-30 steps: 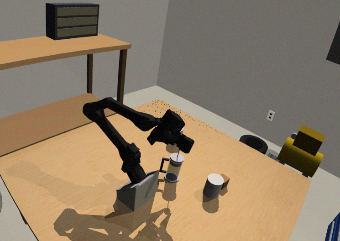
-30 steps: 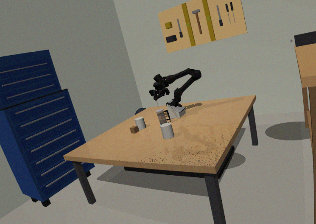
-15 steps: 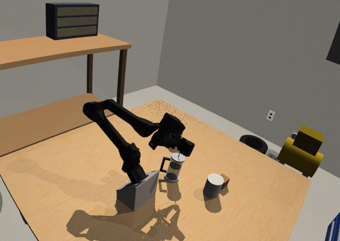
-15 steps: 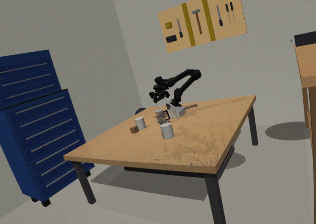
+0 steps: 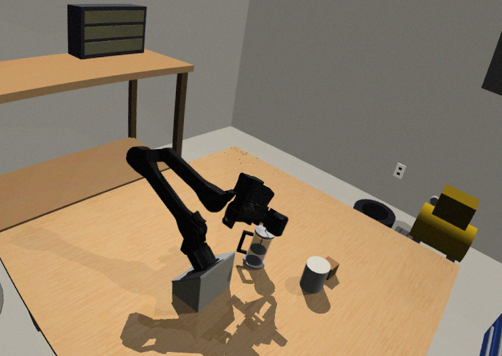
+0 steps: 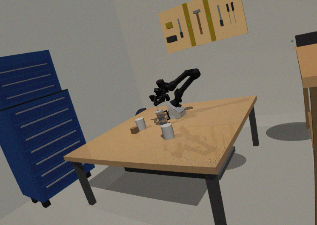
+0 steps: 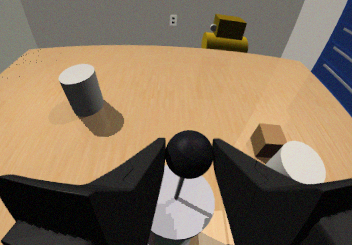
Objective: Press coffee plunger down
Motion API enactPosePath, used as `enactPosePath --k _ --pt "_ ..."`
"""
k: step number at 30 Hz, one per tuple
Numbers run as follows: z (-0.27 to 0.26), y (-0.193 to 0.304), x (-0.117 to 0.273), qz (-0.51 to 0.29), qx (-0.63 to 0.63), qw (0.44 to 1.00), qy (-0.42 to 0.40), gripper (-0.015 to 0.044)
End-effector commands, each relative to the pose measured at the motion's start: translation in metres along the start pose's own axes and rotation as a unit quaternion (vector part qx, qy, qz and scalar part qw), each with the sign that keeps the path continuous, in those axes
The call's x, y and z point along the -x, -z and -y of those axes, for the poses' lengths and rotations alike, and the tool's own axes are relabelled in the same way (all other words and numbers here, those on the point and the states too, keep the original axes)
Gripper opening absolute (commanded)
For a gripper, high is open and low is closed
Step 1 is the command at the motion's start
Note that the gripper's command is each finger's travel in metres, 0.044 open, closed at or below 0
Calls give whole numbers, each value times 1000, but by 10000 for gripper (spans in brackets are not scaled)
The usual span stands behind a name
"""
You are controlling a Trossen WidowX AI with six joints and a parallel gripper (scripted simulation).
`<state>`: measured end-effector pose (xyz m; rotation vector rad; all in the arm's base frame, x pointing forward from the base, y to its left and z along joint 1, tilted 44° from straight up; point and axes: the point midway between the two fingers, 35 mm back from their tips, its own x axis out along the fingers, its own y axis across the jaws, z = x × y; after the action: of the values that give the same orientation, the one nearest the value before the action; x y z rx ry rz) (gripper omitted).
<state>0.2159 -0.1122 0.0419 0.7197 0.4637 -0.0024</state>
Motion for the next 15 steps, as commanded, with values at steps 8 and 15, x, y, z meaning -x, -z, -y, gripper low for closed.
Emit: enactPosePath --k 8,15 --pt "-3 29 -17 -28 -32 999 -3 113" --pt "-1 26 -23 -28 -32 999 -3 113"
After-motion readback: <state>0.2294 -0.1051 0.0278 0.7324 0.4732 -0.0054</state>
